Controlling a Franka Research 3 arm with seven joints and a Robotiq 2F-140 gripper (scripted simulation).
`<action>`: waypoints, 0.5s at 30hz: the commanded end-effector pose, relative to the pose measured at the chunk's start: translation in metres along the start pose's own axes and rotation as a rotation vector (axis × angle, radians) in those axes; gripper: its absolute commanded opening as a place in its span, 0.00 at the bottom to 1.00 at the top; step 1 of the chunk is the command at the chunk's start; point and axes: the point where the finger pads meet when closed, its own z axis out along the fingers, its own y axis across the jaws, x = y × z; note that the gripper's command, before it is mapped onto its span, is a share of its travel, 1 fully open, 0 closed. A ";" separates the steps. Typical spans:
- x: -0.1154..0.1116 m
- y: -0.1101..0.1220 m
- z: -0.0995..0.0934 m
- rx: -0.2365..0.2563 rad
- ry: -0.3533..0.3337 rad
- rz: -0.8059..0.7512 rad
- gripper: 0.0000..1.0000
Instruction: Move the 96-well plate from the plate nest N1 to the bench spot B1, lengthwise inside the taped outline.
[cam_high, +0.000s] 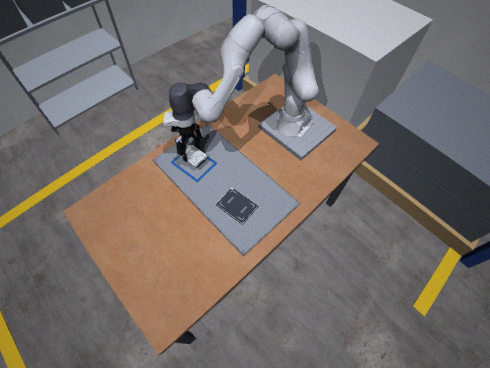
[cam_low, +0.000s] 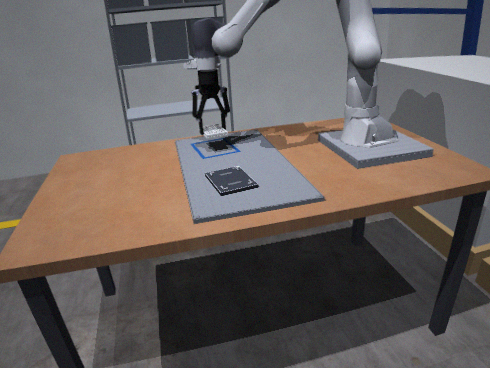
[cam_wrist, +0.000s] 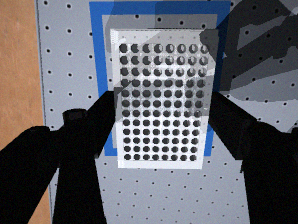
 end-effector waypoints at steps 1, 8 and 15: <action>-0.002 0.001 0.001 -0.004 -0.001 -0.010 0.60; -0.002 0.001 0.001 -0.004 -0.001 -0.010 0.60; -0.002 0.001 0.006 -0.004 -0.001 -0.010 0.60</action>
